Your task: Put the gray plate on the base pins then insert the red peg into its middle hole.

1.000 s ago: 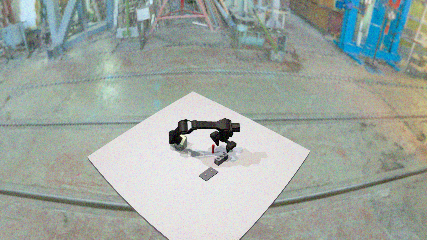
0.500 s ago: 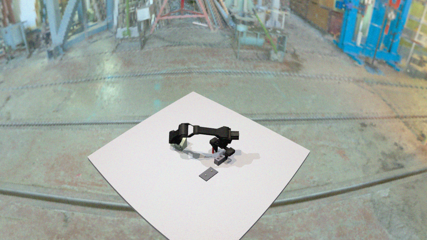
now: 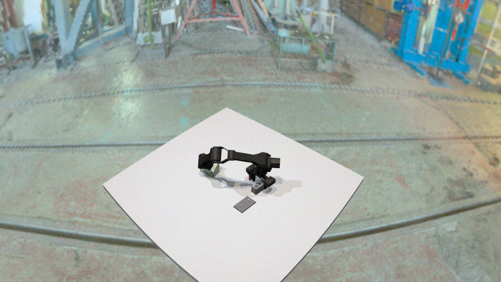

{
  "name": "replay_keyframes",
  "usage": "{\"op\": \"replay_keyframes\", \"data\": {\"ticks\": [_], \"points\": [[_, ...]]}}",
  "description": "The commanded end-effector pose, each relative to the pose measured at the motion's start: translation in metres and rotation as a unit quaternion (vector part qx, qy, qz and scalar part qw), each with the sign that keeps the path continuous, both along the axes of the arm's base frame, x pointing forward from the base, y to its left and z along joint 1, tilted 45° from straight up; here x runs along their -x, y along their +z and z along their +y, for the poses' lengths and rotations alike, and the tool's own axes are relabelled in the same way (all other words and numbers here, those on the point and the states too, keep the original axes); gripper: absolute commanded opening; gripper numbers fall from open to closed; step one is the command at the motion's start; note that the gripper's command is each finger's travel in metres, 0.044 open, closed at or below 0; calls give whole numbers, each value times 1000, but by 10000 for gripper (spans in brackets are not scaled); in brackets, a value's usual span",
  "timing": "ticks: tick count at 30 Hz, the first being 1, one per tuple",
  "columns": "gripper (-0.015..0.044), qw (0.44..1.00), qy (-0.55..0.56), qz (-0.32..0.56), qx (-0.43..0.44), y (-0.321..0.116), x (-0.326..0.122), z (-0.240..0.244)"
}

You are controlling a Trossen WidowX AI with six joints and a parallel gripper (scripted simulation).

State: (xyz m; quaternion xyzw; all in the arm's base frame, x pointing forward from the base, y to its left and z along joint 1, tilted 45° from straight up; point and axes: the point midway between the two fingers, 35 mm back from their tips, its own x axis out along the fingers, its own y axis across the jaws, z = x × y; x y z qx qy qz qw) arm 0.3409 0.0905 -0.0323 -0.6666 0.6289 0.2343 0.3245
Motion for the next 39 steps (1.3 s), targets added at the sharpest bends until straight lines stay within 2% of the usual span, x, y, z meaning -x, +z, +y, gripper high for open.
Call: {"op": "replay_keyframes", "data": {"ticks": [1, 17, 29, 39], "points": [[440, 1000, 3, 2, 3, -4, 0, -5], [440, 1000, 2, 1, 4, -20, -1, -21], [125, 1000, 2, 1, 4, -20, -1, -21], [58, 1000, 2, 1, 4, -20, -1, -21]]}}
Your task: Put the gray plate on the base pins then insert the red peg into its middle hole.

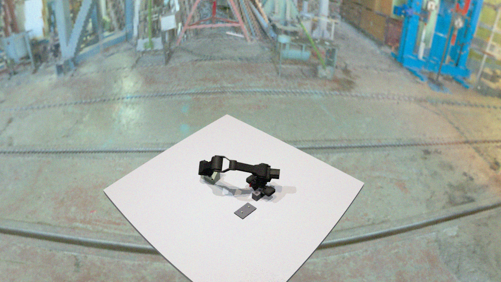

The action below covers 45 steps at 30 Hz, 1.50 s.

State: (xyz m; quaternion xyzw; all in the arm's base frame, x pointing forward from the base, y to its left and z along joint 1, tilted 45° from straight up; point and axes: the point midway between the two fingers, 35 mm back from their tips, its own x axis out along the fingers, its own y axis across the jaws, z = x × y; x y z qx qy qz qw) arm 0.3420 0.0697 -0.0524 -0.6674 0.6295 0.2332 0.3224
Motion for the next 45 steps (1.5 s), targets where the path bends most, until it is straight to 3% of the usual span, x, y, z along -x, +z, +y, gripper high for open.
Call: {"op": "replay_keyframes", "data": {"ticks": [1, 4, 12, 45], "points": [[52, 1000, 2, 1, 2, 0, 0, 0], [0, 1000, 2, 0, 2, 0, 0, 0], [0, 999, 8, -35, -12, 10, -6, 19], [0, 1000, 4, -4, -5, 81, -1, 87]]}}
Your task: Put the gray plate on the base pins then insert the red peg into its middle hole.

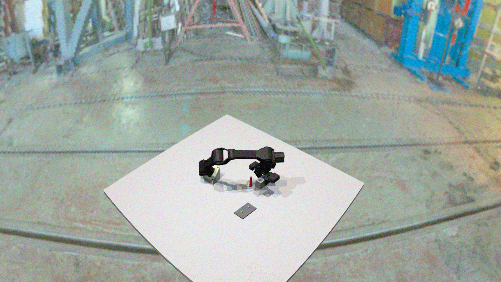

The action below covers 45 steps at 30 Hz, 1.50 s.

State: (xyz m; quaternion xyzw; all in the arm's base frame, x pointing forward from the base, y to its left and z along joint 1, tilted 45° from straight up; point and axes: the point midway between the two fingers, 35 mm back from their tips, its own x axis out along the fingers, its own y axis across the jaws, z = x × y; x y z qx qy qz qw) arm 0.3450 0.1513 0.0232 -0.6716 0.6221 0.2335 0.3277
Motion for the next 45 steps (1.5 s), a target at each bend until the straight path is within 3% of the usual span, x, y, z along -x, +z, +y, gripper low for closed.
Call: {"op": "replay_keyframes", "data": {"ticks": [1, 9, 45], "points": [[0, 1000, -3, 3, 0, 8, 2, 7], [0, 1000, -4, 9, 3, 20, 5, 13], [0, 1000, 5, 15, 0, 56, -15, -98]]}}
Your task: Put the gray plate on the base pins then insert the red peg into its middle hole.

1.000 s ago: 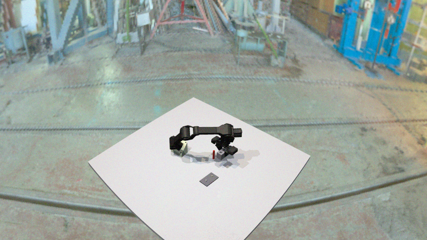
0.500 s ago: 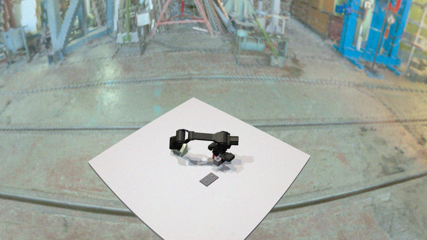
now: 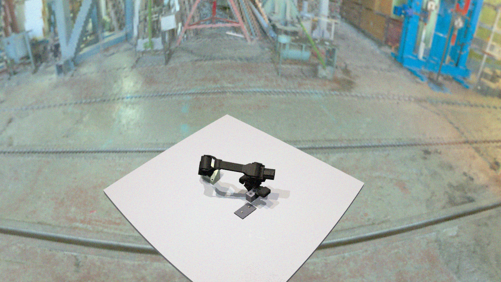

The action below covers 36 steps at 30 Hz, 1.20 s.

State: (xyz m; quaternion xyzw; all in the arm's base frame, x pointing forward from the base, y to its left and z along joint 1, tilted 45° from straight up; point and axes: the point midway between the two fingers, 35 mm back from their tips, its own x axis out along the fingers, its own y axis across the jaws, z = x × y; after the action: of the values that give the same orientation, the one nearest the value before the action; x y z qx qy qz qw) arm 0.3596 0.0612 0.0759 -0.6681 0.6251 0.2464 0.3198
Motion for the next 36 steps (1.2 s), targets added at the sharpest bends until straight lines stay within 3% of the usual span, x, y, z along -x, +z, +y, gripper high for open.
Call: {"op": "replay_keyframes", "data": {"ticks": [1, 19, 36], "points": [[0, 1000, 3, 0, 3, 4, 0, -11], [0, 1000, 3, 2, 13, 19, 7, -64], [0, 1000, 3, 2, 14, 20, 8, -66]]}}
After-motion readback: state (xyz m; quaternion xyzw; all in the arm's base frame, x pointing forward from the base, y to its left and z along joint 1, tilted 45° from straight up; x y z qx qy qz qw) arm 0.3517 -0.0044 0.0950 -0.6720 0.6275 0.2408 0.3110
